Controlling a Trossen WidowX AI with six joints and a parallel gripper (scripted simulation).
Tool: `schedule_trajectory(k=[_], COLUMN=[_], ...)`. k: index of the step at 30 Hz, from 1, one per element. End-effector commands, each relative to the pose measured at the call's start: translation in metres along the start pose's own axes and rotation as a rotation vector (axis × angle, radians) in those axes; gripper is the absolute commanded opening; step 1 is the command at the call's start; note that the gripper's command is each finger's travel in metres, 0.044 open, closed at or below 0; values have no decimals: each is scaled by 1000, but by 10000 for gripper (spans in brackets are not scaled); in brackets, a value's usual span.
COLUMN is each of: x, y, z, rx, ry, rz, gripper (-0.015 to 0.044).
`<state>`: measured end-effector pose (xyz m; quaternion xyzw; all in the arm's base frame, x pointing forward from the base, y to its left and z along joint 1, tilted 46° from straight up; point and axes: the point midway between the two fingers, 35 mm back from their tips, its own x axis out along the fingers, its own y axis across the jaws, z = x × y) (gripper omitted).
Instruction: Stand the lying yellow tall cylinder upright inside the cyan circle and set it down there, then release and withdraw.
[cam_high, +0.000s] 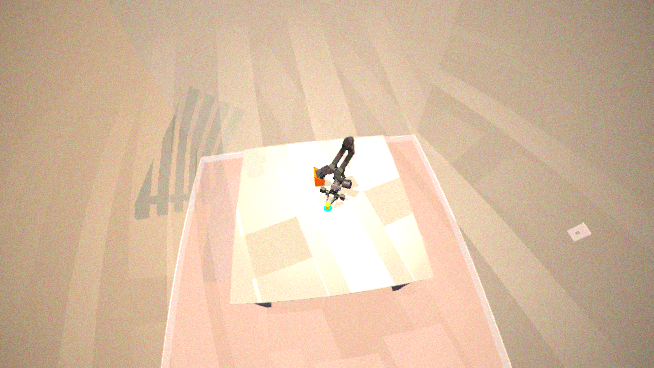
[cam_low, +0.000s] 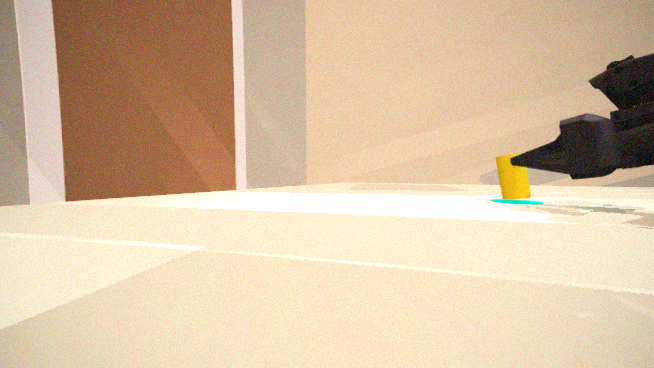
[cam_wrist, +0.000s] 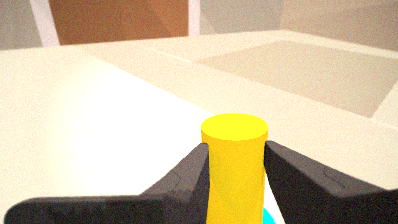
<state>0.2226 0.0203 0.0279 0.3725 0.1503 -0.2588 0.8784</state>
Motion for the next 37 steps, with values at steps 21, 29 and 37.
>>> schedule_trajectory(k=[21, 29, 37], x=[1, 0, -2], y=[2, 2, 0], z=[9, 29, 48], rx=[7, 2, -7], ry=[-2, 1, -5], rz=[-2, -5, 1], gripper=[400, 400, 400])
